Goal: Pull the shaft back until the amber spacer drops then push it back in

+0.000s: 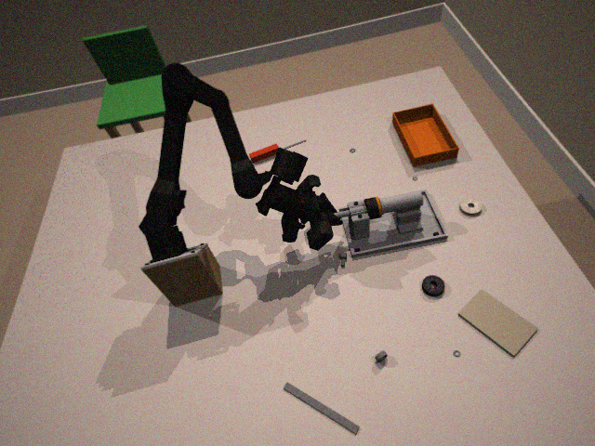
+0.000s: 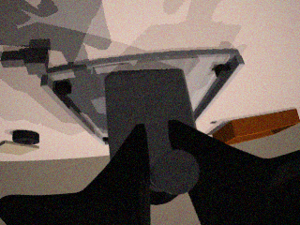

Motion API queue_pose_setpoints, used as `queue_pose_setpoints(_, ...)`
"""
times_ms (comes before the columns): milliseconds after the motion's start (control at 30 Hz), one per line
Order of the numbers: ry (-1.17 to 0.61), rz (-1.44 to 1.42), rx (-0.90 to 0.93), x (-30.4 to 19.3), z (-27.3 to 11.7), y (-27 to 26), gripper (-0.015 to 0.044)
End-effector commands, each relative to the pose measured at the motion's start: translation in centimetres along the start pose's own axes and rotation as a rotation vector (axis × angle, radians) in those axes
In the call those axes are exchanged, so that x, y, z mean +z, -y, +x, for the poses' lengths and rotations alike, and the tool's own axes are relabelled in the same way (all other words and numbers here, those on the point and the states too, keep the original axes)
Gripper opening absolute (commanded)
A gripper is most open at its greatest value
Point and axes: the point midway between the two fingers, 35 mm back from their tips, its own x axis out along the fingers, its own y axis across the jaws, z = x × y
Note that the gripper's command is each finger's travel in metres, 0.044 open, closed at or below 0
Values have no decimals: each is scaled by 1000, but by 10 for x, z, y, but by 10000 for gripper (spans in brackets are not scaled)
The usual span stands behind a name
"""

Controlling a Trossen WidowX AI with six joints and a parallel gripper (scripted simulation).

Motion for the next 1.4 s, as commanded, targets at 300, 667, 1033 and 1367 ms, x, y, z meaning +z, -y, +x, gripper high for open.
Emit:
queue_pose_setpoints(300,0,2,-2,1,-2,0,0)
queue_pose_setpoints(667,0,2,-2,2,-3,0,0)
queue_pose_setpoints(1033,0,2,-2,3,-4,0,0)
queue_pose_setpoints(1367,0,2,-2,4,-5,0,0)
